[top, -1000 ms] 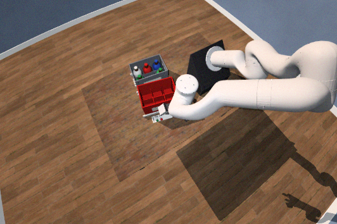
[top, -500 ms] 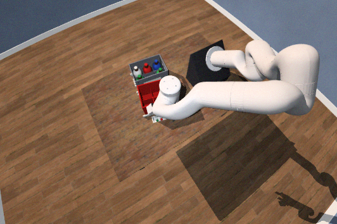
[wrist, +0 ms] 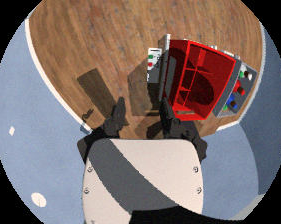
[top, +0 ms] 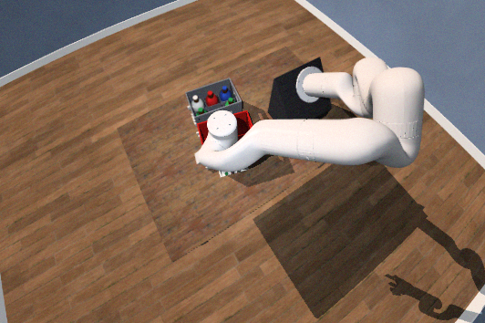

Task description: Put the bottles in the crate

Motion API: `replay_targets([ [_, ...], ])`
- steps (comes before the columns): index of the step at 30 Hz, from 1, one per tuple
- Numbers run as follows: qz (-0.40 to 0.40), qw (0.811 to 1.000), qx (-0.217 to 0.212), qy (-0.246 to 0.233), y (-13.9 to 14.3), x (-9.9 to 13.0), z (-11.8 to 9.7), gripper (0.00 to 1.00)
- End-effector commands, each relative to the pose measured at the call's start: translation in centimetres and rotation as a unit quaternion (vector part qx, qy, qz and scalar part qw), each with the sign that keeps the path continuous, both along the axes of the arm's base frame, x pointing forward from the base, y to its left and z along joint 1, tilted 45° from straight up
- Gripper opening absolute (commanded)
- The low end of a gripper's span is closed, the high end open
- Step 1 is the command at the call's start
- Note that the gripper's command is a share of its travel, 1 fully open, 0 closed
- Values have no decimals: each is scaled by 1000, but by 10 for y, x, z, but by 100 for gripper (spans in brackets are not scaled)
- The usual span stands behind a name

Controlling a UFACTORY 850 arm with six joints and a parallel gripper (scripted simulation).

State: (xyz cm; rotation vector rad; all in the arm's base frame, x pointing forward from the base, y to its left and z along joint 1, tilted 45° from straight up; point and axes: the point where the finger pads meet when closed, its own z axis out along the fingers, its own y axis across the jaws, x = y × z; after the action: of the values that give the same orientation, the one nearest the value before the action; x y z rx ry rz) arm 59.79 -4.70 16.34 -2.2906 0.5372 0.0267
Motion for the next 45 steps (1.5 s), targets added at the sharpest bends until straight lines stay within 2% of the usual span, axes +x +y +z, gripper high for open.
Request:
replay_targets([
  [1, 0, 1000, 0, 0, -8, 16, -13, 65],
  [25, 0, 1000, 0, 0, -47, 91, -84, 65],
  [45, 0, 1000, 0, 0, -48, 93, -85, 65],
])
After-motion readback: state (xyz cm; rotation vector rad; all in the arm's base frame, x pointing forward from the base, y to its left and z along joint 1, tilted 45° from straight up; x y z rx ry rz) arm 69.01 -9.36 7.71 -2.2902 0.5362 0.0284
